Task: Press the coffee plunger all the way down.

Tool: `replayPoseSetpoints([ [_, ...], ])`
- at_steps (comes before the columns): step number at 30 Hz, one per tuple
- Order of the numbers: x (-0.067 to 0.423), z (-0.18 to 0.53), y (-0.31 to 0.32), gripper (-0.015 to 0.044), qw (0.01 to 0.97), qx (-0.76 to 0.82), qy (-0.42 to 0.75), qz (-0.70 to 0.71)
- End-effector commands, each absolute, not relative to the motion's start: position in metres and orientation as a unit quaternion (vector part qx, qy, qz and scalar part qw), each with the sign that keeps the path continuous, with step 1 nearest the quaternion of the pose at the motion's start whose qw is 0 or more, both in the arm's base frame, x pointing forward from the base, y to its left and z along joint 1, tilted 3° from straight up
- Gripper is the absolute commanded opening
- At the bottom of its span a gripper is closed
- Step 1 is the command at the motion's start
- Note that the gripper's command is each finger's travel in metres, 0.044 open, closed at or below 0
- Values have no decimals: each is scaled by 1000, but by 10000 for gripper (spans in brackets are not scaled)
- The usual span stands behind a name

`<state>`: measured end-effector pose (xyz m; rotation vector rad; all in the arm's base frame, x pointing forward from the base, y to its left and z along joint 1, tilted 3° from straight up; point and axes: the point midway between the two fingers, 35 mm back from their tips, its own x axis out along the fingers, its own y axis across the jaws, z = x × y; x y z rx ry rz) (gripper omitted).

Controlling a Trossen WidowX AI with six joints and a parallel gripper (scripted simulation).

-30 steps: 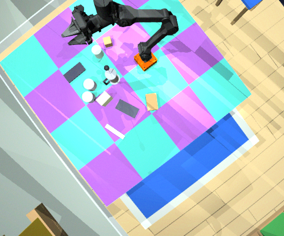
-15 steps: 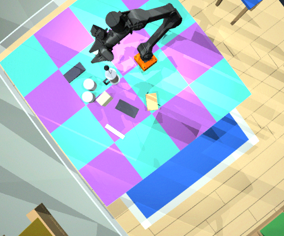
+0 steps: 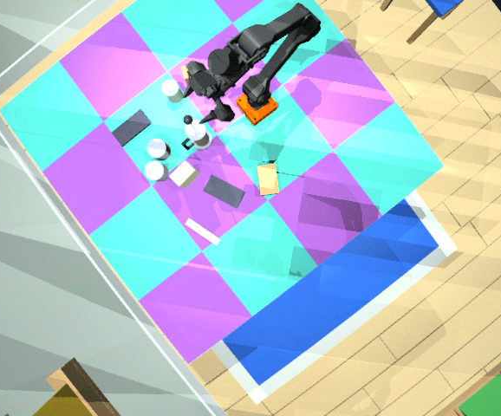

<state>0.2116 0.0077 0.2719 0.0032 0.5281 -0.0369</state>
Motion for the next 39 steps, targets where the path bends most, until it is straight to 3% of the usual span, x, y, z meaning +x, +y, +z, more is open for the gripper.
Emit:
replayPoseSetpoints([
  [1,208,250,8,440,964,-19,266,-14],
  [32,241,230,6,440,964,-19,265,-14],
  [39,241,230,6,256,964,-19,265,-14],
])
